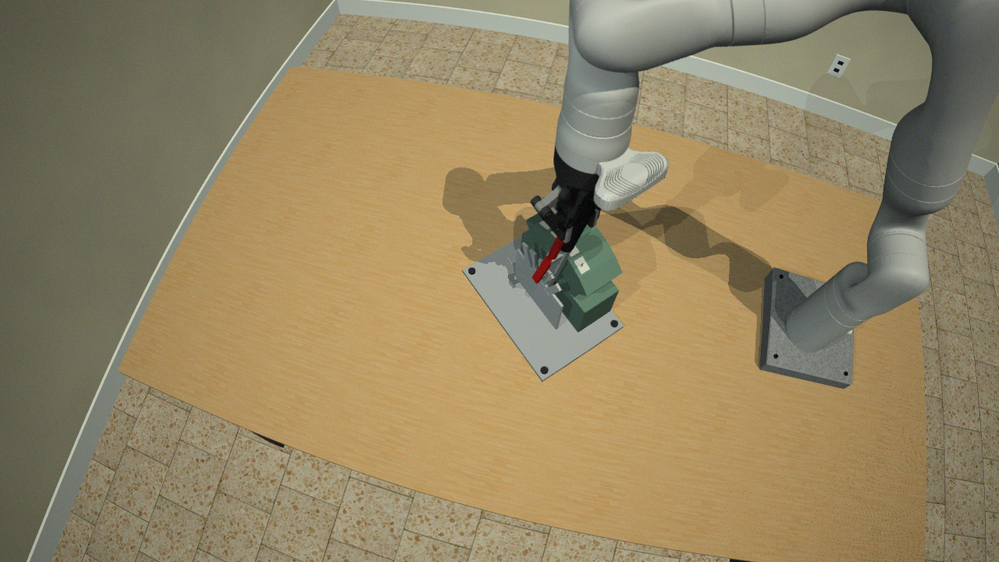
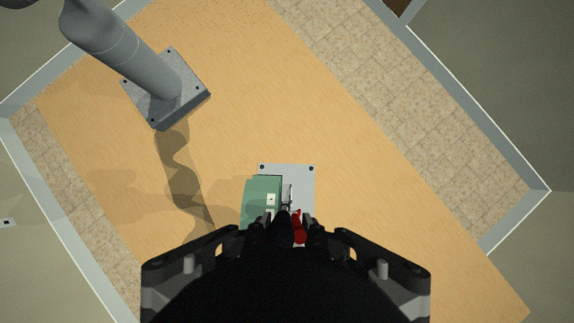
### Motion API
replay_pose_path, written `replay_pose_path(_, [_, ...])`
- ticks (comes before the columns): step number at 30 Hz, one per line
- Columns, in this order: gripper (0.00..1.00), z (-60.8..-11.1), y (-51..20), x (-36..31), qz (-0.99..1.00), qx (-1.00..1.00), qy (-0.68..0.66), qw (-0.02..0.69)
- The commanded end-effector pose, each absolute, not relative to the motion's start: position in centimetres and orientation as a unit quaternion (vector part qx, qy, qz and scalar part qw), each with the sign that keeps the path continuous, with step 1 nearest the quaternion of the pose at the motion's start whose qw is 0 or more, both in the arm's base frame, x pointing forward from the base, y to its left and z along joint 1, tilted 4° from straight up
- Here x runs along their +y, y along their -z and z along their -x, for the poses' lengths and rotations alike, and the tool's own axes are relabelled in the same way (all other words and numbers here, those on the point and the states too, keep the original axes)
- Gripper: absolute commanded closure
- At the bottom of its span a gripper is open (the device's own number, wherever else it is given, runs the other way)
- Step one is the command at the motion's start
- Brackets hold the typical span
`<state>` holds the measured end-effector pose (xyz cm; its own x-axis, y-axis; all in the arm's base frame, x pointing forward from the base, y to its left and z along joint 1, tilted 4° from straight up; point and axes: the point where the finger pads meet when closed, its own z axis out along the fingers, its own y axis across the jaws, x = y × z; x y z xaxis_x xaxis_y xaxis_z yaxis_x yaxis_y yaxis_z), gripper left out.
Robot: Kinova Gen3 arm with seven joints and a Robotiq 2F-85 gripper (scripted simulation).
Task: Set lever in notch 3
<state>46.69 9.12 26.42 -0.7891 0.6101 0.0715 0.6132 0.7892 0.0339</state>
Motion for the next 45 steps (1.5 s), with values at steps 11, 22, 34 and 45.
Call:
replay_pose_path(11, [1.00, -48.01, -26.20, 8.17, 0.328, -0.944, 0.027, 0.021])
replay_pose_path(22, [1.00, -48.01, -26.20, 8.17, 0.328, -0.944, 0.027, 0.021])
replay_pose_path(34, [1.00, -48.01, -26.20, 8.17, 0.328, -0.944, 0.027, 0.021])
replay_pose_path(45, [0.02, -48.01, -26.20, 8.17, 0.328, -0.944, 0.027, 0.021])
